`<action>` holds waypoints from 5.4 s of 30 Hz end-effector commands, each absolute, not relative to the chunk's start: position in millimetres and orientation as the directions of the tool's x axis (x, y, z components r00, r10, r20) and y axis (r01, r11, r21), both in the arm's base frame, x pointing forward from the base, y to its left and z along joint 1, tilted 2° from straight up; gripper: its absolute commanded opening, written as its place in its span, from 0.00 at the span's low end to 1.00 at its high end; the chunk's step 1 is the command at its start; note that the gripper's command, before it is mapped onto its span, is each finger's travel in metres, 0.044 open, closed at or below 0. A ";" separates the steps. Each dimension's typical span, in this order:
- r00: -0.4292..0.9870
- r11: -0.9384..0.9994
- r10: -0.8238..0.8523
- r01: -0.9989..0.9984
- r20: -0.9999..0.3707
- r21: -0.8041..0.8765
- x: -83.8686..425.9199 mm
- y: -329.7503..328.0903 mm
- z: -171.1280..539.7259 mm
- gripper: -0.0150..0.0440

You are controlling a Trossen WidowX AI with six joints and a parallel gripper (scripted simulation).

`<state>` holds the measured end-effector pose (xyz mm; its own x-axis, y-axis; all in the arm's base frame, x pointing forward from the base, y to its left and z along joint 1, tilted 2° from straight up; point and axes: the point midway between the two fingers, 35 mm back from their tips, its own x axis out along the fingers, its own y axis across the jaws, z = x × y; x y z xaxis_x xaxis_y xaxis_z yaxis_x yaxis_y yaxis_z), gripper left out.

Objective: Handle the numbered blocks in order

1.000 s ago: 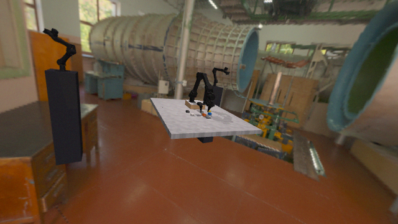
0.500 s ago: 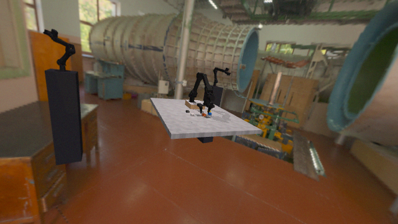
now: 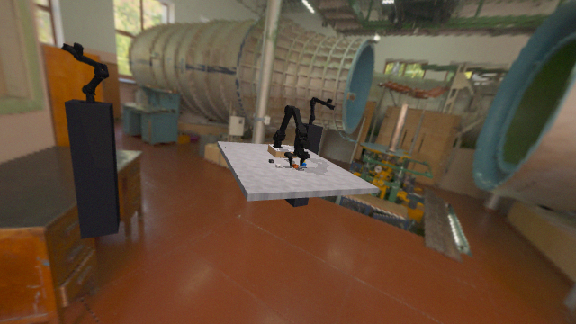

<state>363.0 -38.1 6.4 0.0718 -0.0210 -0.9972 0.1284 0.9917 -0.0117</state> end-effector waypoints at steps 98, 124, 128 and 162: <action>0.071 0.991 -0.024 0.132 -0.997 -0.014 354.6 -35.9 121.5 0.53; 0.063 0.991 -0.022 0.132 -0.998 -0.013 263.4 -10.8 113.4 0.46; 0.063 0.991 -0.022 0.132 -0.998 -0.013 269.3 -11.8 72.3 0.64; 0.062 0.991 -0.022 0.132 -0.998 -0.013 270.2 -13.4 -4.0 0.89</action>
